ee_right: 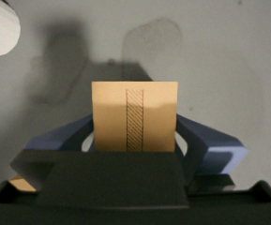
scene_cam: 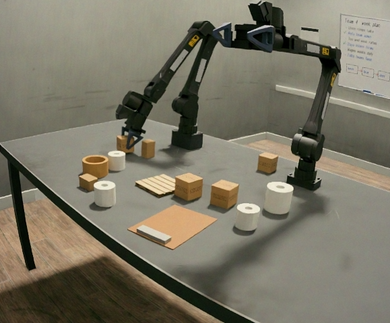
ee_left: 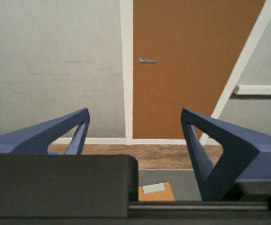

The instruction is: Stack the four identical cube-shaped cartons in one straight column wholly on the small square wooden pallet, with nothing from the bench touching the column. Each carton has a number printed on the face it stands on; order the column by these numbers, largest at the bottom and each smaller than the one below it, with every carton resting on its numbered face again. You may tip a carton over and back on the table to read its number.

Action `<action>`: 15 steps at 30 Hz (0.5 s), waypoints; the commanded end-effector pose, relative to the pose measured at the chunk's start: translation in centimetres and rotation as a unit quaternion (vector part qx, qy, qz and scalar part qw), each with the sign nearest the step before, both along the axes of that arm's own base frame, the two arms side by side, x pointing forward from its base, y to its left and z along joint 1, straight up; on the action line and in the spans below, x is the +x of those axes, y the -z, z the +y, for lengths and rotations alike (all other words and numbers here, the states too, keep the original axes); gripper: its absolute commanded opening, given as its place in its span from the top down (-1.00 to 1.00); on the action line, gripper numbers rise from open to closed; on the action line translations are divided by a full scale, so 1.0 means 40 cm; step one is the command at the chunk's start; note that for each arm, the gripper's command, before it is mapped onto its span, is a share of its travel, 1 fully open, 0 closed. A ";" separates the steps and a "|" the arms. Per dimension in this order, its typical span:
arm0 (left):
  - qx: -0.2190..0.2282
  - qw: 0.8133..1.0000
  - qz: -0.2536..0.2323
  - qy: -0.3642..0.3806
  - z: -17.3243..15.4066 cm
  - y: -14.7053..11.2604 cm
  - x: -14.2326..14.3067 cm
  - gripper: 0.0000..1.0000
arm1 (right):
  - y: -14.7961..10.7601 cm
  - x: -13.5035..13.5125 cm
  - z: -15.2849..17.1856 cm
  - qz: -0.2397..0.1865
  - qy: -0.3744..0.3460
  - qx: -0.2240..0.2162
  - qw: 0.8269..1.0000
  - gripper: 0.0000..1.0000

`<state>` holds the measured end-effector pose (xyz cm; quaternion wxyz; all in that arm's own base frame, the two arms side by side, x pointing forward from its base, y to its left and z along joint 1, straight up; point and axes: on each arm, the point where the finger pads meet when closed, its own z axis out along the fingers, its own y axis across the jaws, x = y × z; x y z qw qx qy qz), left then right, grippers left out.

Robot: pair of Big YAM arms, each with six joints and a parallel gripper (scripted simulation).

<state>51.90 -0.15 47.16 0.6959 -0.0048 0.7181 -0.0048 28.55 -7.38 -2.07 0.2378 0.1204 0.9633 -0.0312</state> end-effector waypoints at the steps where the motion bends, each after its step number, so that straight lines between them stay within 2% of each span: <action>1: 0.007 1.000 -0.021 0.000 0.003 -0.067 -0.002 -1.00 | 0.001 0.011 0.003 -0.009 0.002 0.000 1.000 -0.09; 15: 0.007 1.000 -0.021 0.000 0.003 -0.067 -0.002 -1.00 | 0.025 0.001 0.005 -0.005 0.002 0.000 1.000 -0.09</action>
